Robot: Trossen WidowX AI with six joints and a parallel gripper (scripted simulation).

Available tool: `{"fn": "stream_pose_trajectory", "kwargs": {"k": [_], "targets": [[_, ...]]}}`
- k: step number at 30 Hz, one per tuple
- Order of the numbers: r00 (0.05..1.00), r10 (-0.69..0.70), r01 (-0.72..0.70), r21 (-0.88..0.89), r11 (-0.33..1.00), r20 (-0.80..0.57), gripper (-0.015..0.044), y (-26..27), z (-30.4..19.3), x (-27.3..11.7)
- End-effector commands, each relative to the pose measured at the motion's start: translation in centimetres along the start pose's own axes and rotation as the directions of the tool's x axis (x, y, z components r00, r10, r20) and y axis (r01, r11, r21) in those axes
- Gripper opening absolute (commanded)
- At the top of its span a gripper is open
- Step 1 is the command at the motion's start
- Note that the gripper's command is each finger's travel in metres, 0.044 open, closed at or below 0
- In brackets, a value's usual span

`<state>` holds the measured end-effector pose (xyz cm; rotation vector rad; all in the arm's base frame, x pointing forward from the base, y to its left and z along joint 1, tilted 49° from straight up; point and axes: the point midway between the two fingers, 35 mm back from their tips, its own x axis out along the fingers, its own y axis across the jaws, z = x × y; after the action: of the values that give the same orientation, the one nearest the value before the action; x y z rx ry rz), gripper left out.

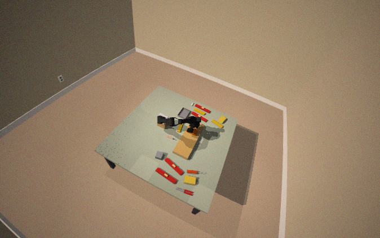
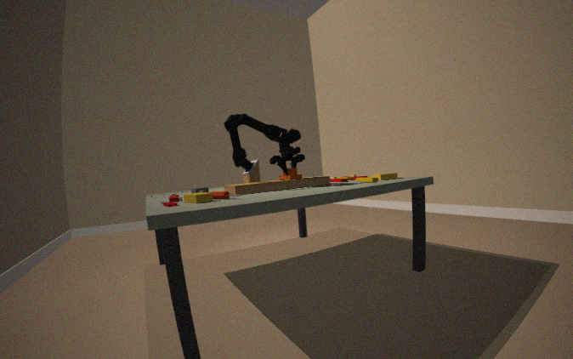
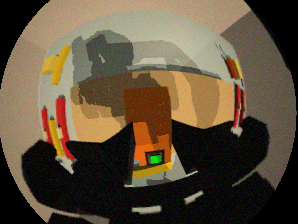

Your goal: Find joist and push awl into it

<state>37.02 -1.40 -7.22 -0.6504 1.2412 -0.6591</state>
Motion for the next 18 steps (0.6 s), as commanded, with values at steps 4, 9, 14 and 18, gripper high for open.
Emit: {"fn": "stream_pose_trajectory", "kwargs": {"k": [4,9,14,18], "targets": [[1.000,0.006,-0.006,0.003,1.000,-0.002,0.0000,3.1,0.0,0.0],[1.000,0.007,-0.007,0.004,1.000,-0.002,0.0000,5.1,0.0,0.0],[1.000,0.008,-0.008,0.004,1.000,-0.002,0.0000,7.0,0.0,-0.1],[1.000,0.008,-0.008,0.005,1.000,-0.001,0.0000,8.6,0.0,-0.1]]}}
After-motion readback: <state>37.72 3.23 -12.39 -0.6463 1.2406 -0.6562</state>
